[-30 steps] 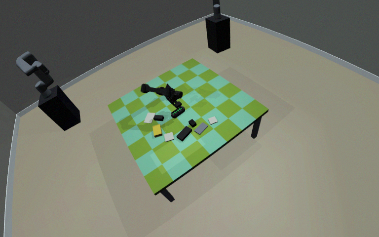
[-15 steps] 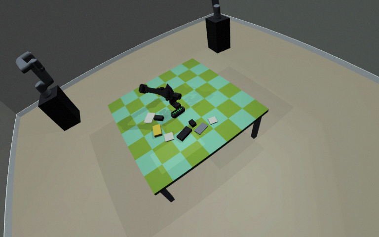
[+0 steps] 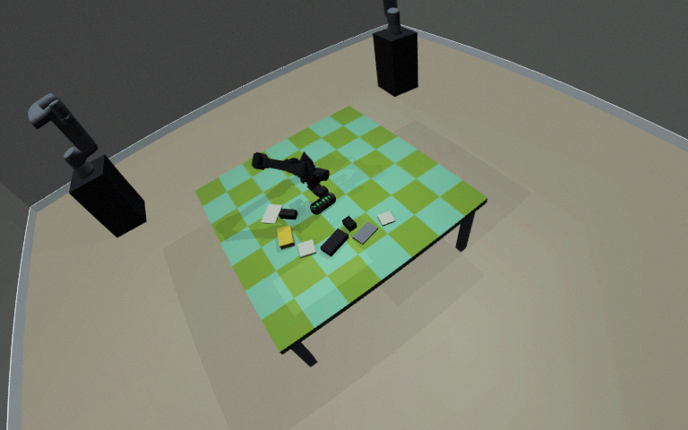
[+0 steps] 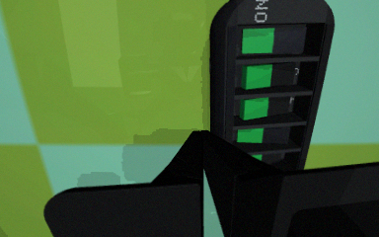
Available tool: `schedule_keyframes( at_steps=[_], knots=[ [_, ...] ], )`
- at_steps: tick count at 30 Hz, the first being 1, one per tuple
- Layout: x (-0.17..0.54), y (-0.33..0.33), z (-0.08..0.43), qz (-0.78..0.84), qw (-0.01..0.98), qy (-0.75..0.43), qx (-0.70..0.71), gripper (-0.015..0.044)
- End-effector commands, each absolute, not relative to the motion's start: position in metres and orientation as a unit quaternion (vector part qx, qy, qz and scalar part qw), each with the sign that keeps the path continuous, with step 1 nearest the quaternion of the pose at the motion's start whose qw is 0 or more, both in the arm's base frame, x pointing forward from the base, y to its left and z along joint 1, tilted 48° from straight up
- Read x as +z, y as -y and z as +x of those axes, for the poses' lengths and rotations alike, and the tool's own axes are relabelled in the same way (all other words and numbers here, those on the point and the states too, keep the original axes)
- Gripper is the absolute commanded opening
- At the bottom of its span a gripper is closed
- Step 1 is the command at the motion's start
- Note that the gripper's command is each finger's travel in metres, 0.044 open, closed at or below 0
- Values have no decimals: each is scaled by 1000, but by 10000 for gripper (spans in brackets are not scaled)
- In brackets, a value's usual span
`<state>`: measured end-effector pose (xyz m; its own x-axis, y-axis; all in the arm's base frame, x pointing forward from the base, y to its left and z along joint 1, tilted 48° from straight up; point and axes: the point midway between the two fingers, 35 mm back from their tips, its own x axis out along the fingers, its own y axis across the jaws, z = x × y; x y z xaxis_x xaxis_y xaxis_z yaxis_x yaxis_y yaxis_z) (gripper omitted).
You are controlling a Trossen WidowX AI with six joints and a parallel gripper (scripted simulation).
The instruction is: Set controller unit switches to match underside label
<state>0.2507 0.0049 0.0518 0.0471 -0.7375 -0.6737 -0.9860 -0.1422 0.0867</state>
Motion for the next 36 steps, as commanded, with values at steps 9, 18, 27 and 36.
schedule_keyframes(
  at_steps=[9, 18, 27, 36],
  knots=[
    [85, -42, 248, -693, 207, -621, 301, 236],
    [85, -42, 248, -693, 207, -621, 302, 157],
    [85, -42, 248, -693, 207, -621, 302, 0],
    [86, -42, 248, -695, 206, -620, 302, 53]
  ],
)
